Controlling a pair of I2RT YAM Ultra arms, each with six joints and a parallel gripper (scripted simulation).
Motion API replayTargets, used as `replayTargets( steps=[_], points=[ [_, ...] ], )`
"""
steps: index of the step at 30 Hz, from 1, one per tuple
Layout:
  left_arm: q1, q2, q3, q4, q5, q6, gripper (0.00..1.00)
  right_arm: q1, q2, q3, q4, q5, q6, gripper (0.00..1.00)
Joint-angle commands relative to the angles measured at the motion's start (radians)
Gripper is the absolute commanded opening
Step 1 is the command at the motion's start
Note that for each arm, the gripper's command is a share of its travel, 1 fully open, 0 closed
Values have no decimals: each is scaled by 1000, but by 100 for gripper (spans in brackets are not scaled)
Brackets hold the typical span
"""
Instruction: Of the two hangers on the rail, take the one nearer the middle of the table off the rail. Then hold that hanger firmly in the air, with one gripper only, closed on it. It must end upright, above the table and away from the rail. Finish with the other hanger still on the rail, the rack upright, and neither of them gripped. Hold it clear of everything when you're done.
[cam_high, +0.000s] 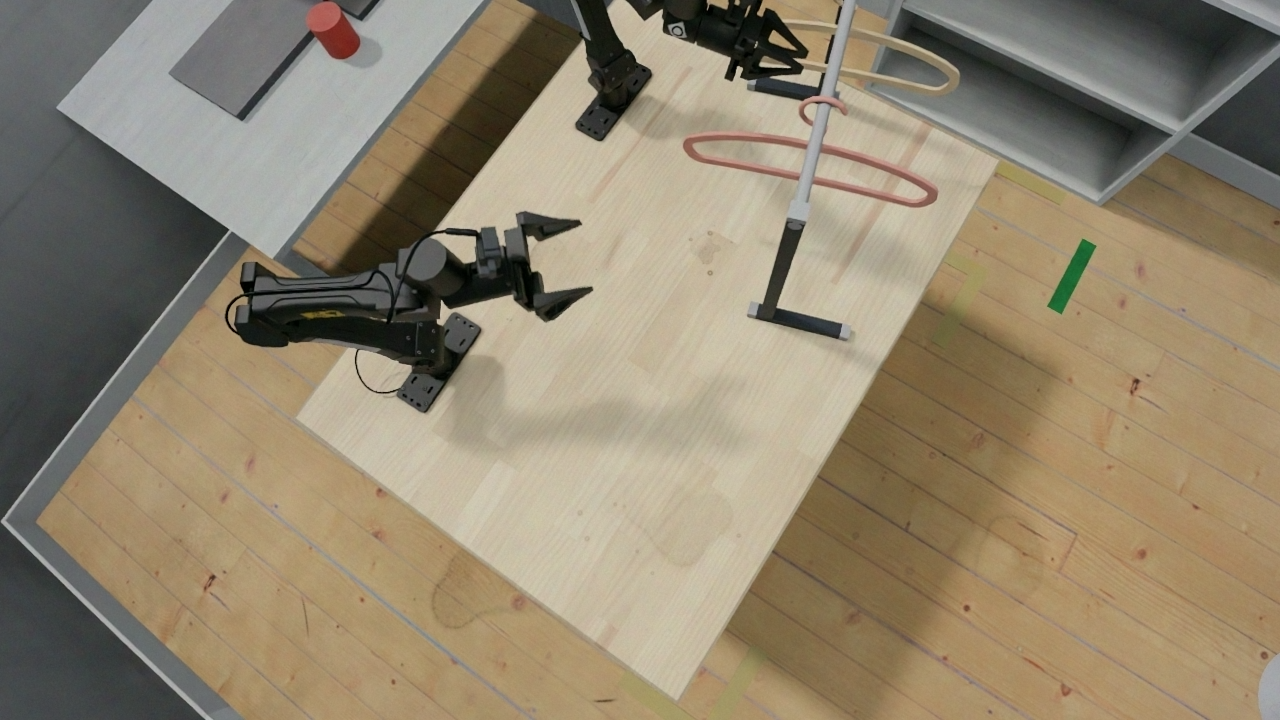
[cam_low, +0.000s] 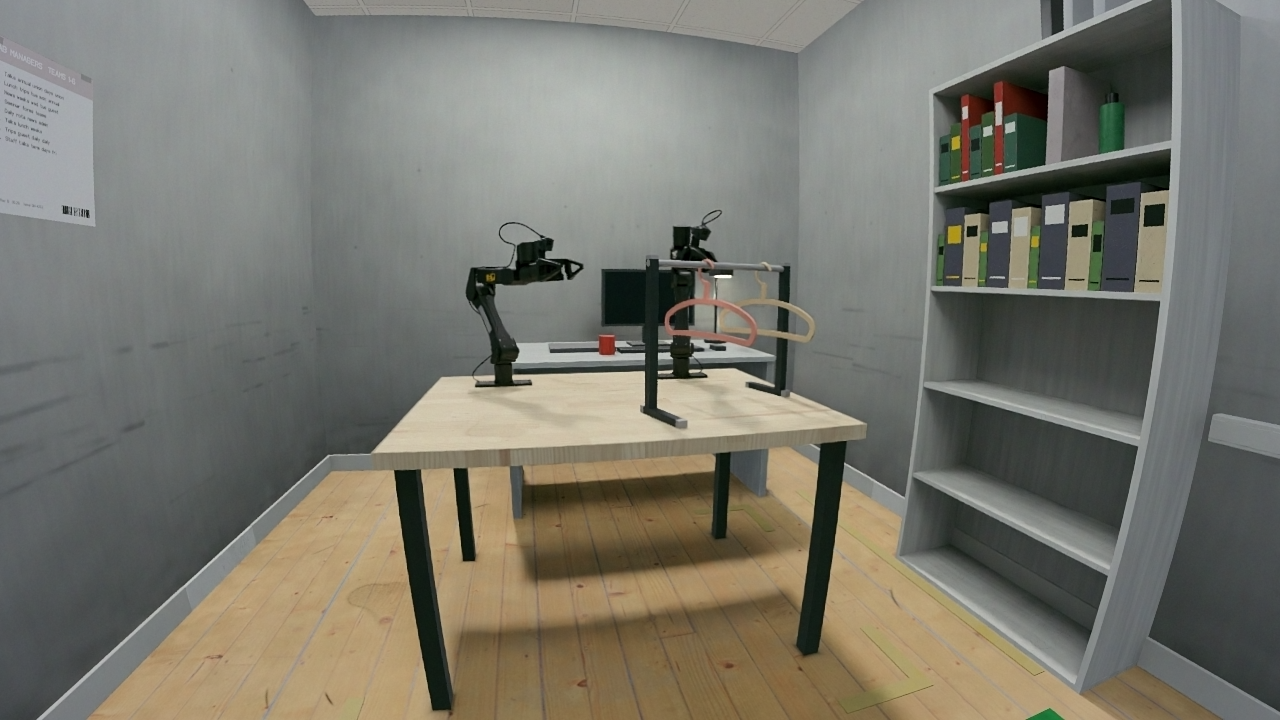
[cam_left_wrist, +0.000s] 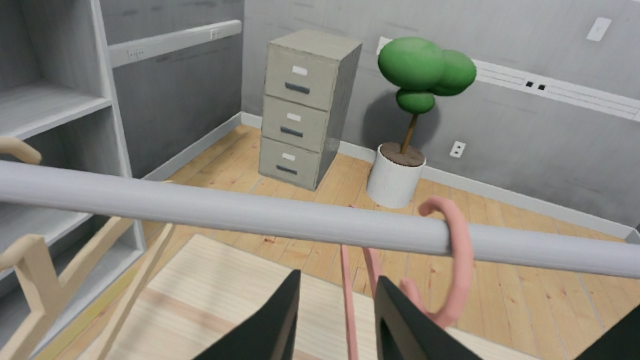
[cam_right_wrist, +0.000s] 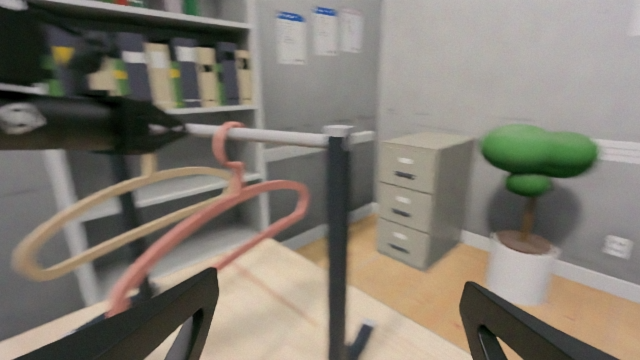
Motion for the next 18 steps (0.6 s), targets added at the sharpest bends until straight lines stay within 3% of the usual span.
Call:
replayTargets(
  steps=[1, 7, 18],
  points=[
    [-58, 43, 76, -152, -146, -66, 31, 72, 32, 0, 125, -18, 17, 100],
    [-153, 158, 133, -215, -183, -100, 31, 155, 88, 4, 179, -27, 16, 100],
    [-187, 196, 186, -252, -190, -130, 31, 165, 100, 11, 171, -17, 16, 100]
  ],
)
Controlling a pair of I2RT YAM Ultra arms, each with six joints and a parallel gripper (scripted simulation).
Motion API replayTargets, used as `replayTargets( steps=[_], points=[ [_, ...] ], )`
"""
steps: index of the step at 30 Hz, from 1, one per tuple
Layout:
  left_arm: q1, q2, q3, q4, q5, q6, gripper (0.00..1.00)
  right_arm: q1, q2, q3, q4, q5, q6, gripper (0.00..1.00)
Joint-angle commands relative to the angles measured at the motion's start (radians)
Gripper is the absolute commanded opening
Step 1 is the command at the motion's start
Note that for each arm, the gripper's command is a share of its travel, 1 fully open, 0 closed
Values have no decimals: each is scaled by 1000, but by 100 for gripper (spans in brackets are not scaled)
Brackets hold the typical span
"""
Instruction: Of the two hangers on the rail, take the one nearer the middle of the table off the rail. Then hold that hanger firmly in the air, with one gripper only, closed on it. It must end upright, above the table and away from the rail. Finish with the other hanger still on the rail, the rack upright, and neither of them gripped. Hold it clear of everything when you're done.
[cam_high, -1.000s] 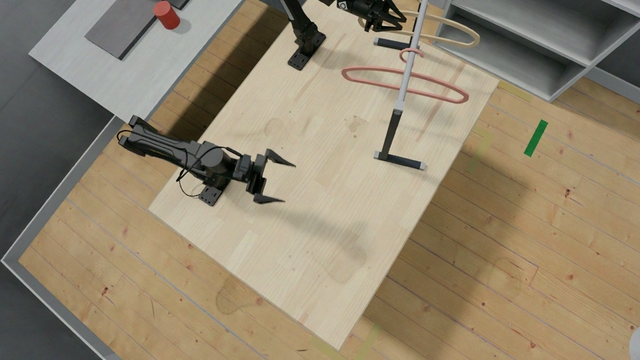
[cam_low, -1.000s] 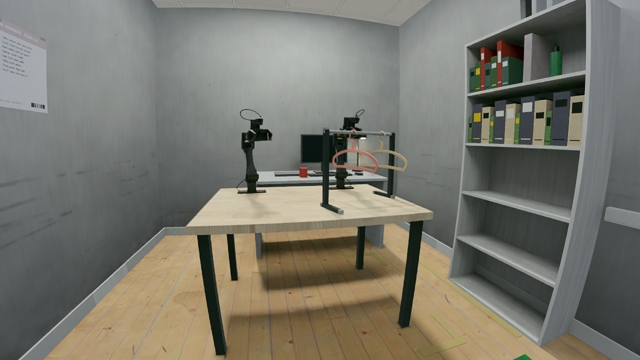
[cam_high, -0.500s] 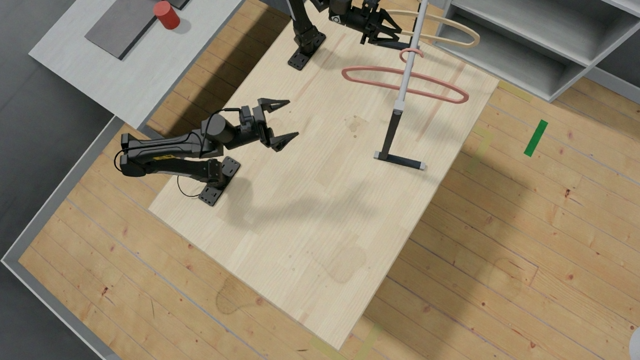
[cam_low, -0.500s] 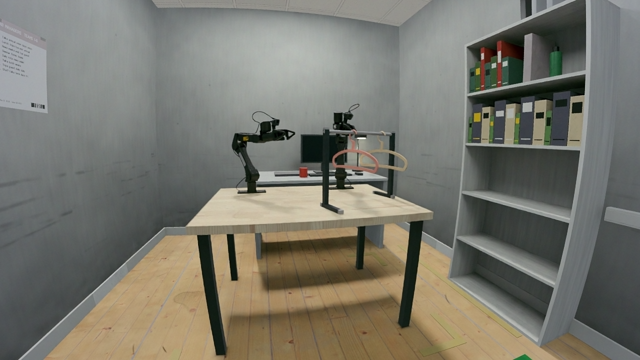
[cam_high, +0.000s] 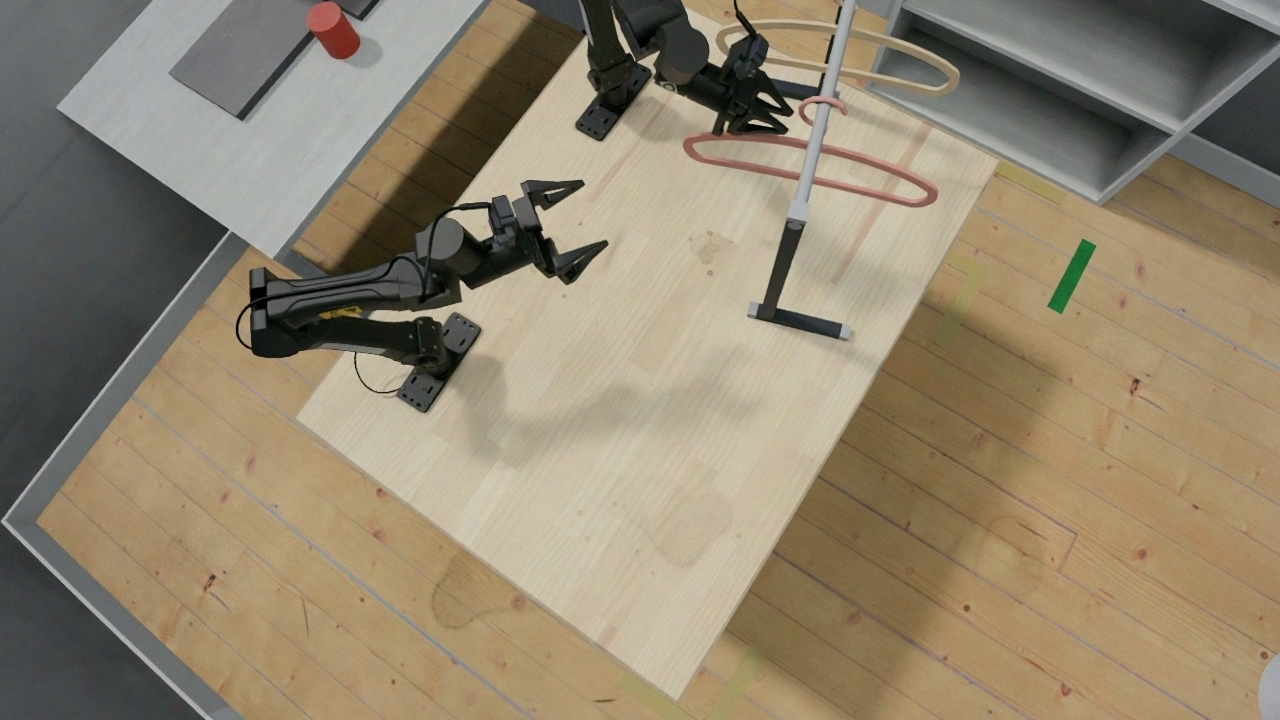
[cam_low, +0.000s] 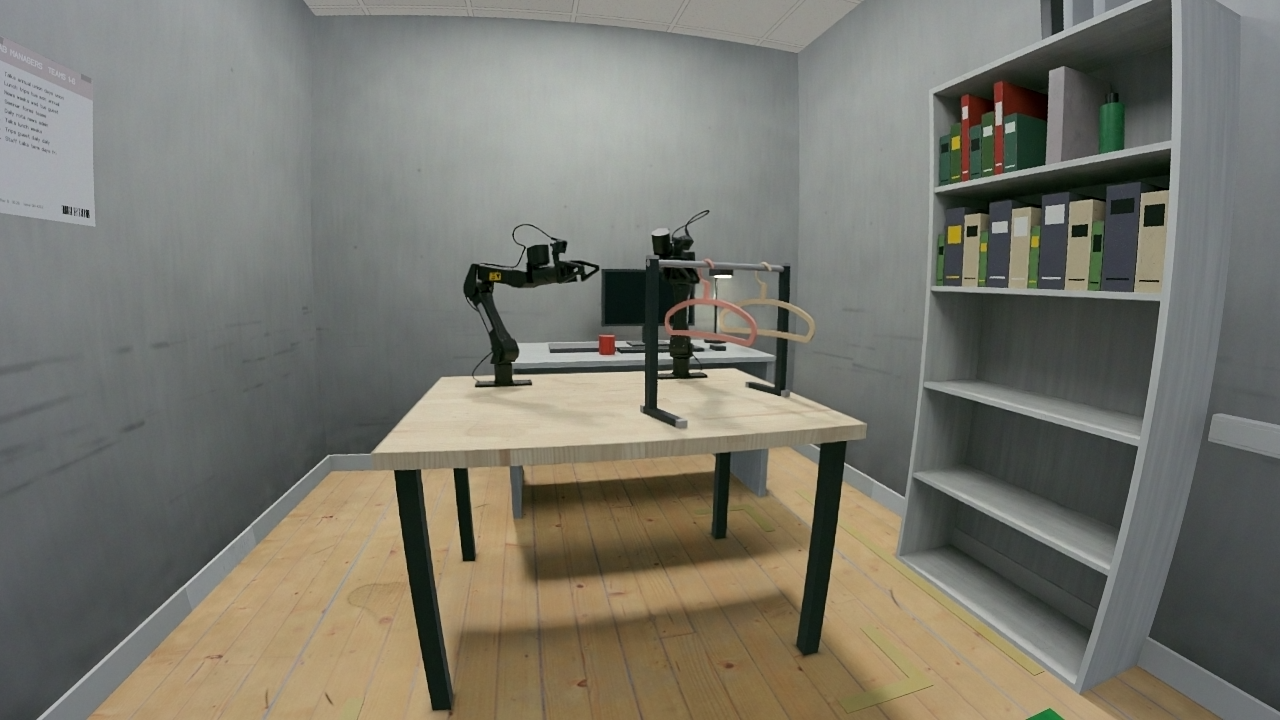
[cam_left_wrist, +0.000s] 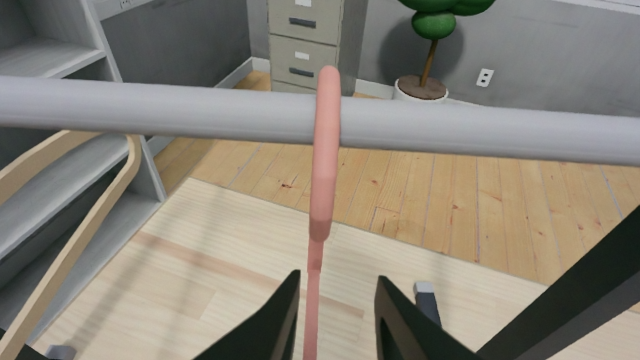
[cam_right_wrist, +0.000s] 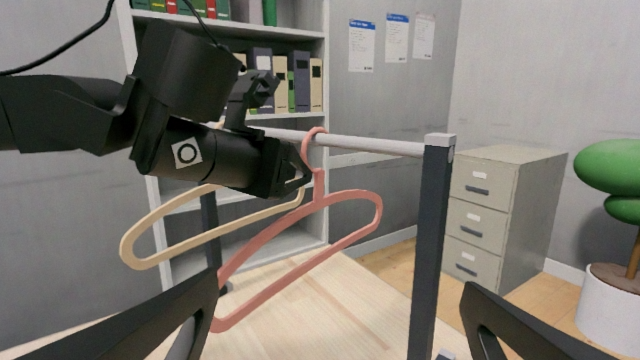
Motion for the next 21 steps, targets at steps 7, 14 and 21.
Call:
replayTargets(
  steps=[7, 14, 21],
  points=[
    [-8, -10, 41, -58, -26, -20, 31, 3, -1, 8, 52, 3, 5, 100],
    [14, -19, 18, -45, -17, -15, 31, 3, -1, 8, 52, 3, 5, 100],
    [47, -9, -23, 13, 21, 11, 31, 3, -1, 8, 52, 3, 5, 100]
  ],
)
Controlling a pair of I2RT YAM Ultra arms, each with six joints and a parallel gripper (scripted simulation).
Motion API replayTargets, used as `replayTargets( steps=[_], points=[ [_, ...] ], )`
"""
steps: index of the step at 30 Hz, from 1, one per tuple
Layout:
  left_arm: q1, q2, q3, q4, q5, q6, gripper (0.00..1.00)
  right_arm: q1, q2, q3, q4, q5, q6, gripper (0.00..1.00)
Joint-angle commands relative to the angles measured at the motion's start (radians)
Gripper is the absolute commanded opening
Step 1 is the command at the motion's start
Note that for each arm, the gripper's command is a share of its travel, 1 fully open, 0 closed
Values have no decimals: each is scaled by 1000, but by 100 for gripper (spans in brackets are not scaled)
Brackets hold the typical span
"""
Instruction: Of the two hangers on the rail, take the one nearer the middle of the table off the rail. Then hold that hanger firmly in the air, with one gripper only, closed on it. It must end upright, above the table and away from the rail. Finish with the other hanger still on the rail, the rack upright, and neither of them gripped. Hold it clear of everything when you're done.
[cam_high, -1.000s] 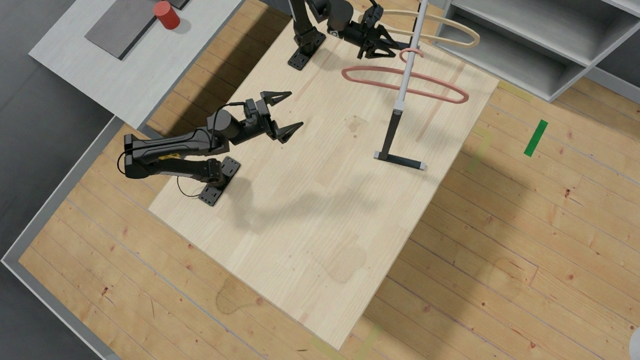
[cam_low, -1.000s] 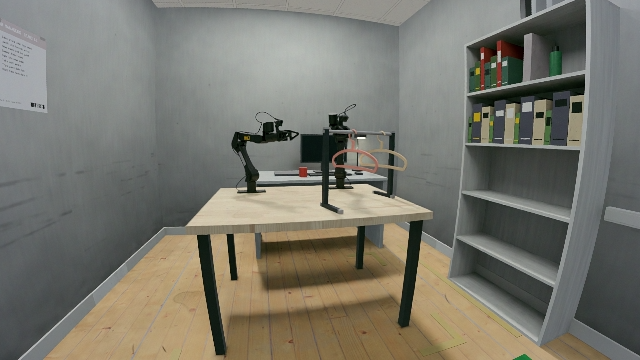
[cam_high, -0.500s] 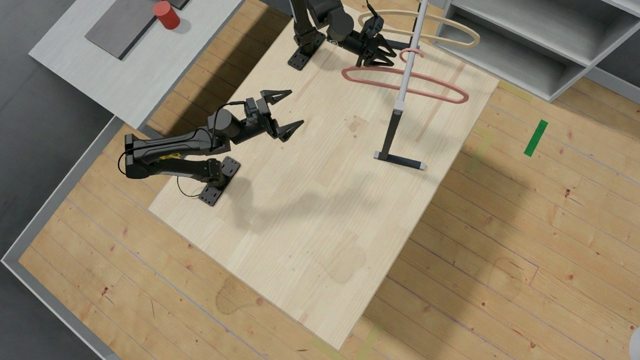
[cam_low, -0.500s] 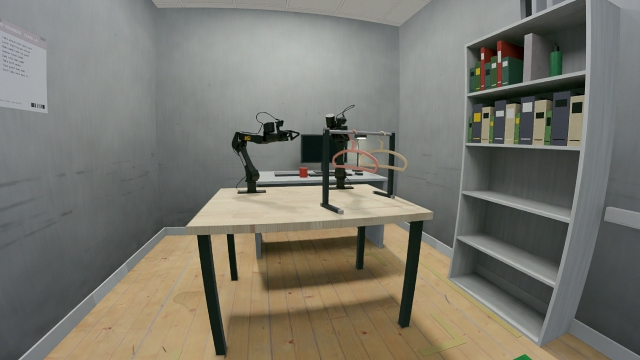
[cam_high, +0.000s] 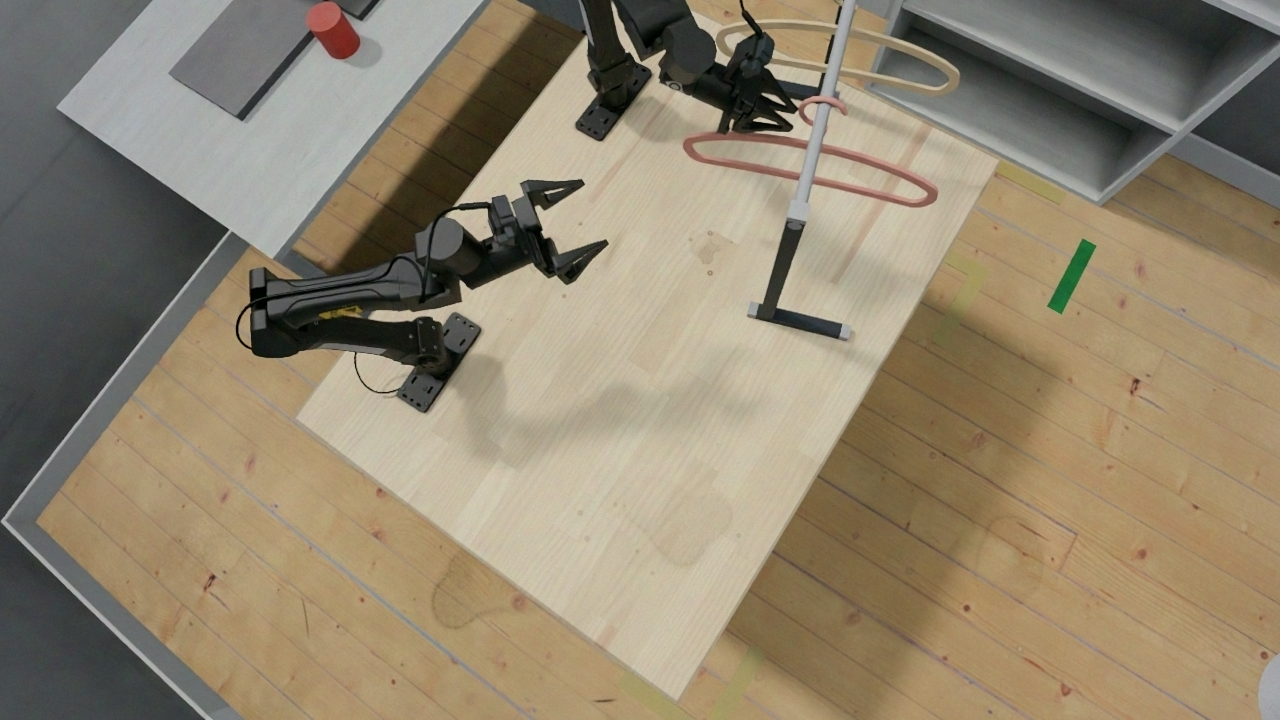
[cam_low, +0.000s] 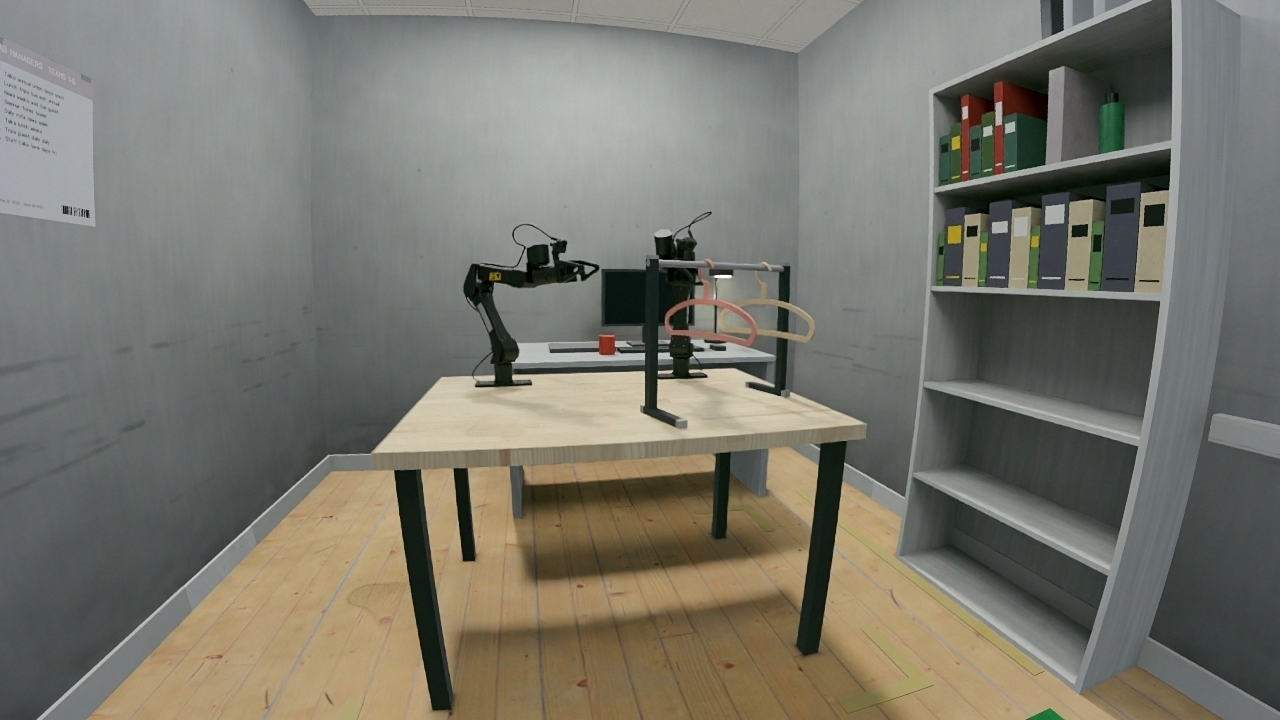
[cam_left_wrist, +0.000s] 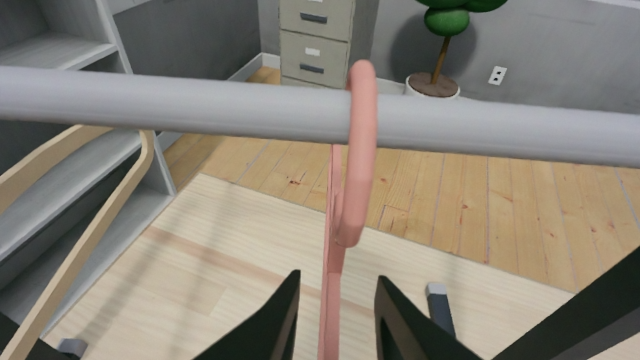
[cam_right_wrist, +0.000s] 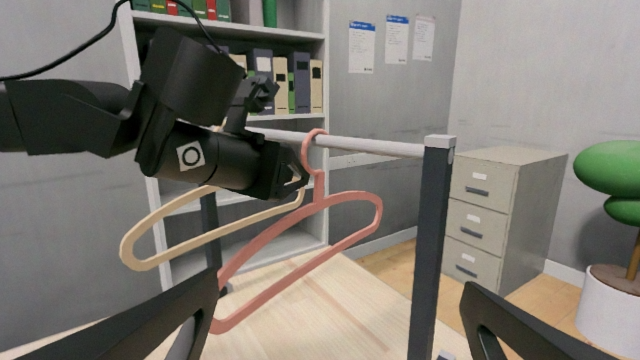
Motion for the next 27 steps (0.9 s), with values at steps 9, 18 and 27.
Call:
replayTargets(
  steps=[9, 18, 27],
  points=[
    [43, 20, -4, 50, 38, 32, 31, 3, -1, 8, 49, 3, 5, 100],
    [70, 47, 12, 84, 62, 48, 31, 3, -1, 8, 49, 3, 5, 100],
    [91, 70, 17, 110, 80, 60, 31, 3, -1, 8, 49, 3, 5, 100]
  ],
)
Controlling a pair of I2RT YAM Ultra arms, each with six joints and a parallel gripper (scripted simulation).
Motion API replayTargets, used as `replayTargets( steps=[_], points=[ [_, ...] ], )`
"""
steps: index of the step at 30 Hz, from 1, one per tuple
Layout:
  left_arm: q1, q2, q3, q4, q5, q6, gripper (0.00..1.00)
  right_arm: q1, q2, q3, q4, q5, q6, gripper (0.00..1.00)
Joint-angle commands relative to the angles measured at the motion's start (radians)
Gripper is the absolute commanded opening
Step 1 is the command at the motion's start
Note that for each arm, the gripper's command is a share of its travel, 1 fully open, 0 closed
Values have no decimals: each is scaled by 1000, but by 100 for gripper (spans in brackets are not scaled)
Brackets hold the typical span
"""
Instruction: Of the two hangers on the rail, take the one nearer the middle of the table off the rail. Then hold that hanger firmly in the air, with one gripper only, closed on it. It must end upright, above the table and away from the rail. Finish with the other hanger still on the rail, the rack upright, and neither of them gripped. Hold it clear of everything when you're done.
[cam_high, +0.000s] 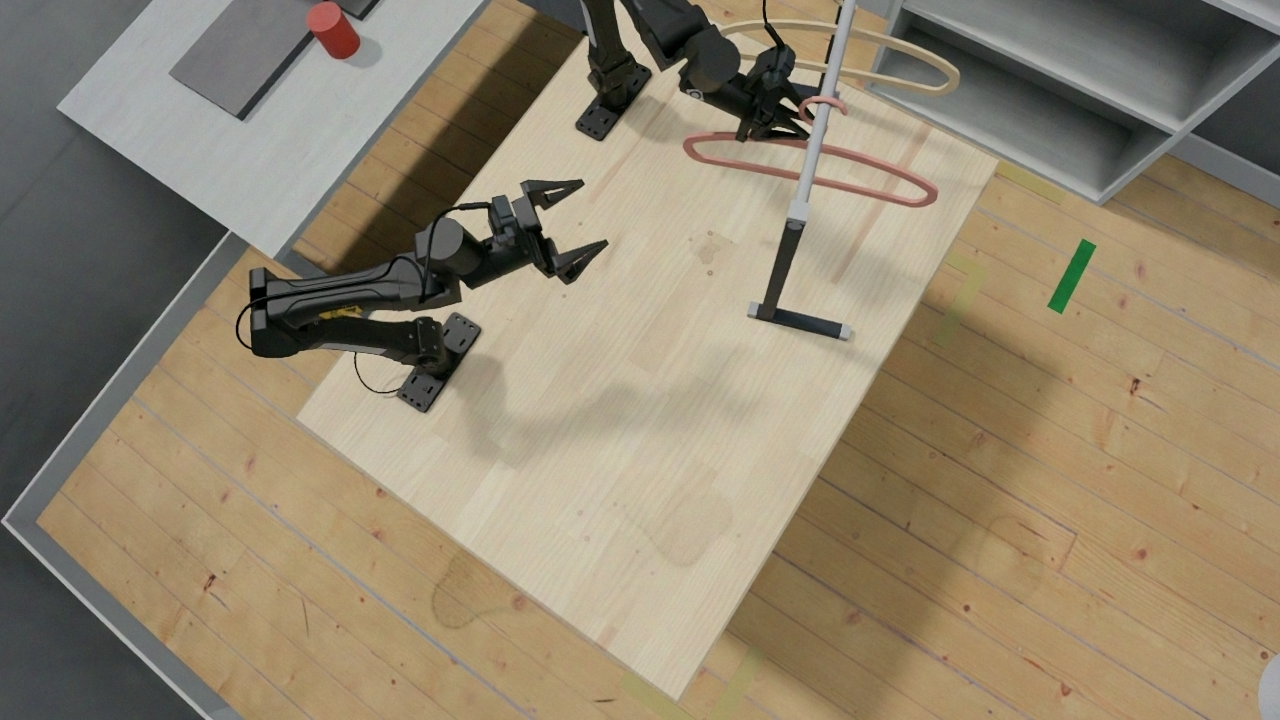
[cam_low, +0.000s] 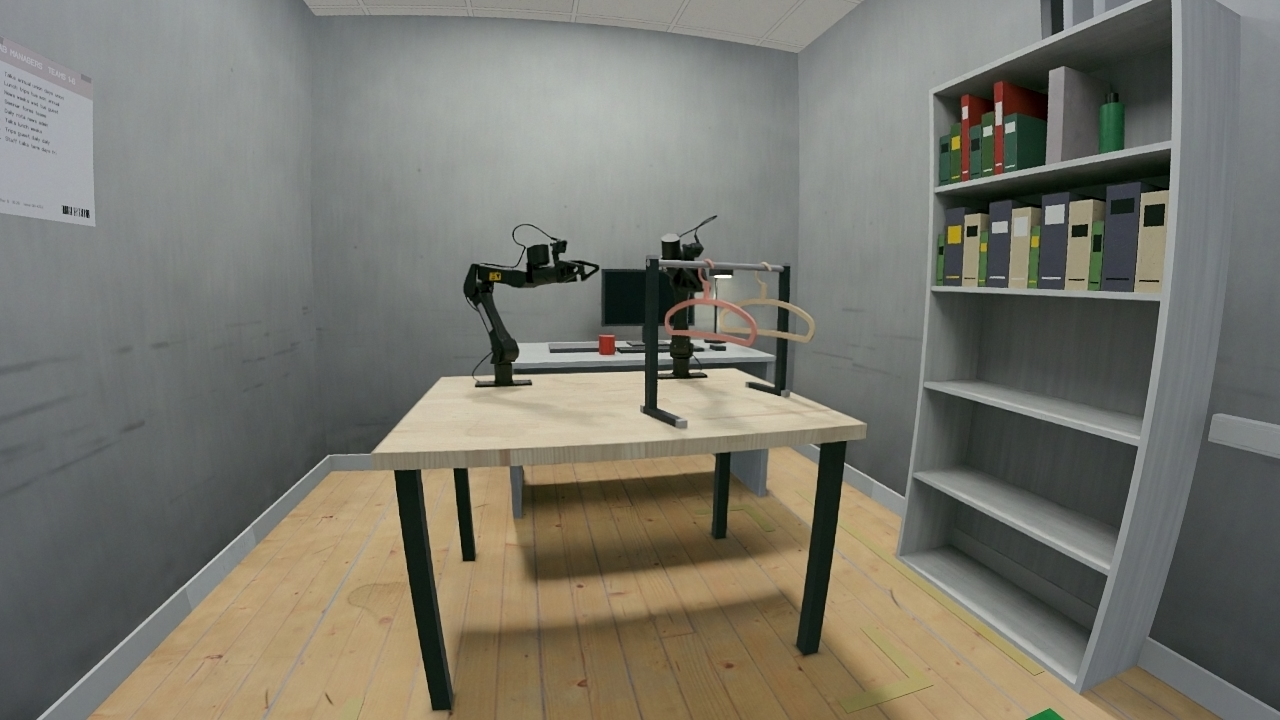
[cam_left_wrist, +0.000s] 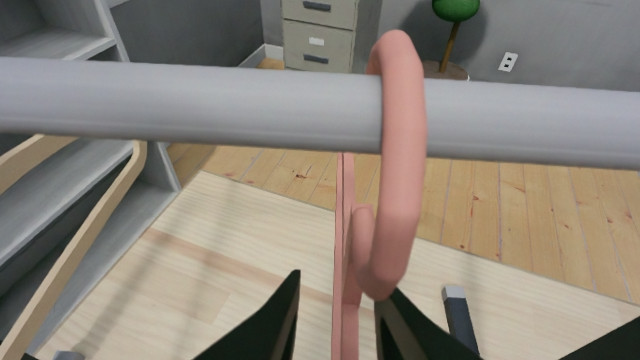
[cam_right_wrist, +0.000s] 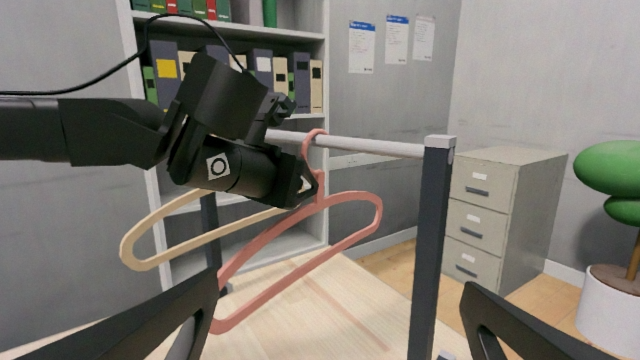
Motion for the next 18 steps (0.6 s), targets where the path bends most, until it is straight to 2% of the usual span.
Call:
replayTargets(
  steps=[1, 18],
  points=[
    [21, 19, 27, 55, 18, 19, 31, 3, -1, 8, 48, 3, 5, 100],
    [43, 47, 36, 81, 36, 30, 29, 3, -1, 8, 48, 3, 5, 100]
  ],
)
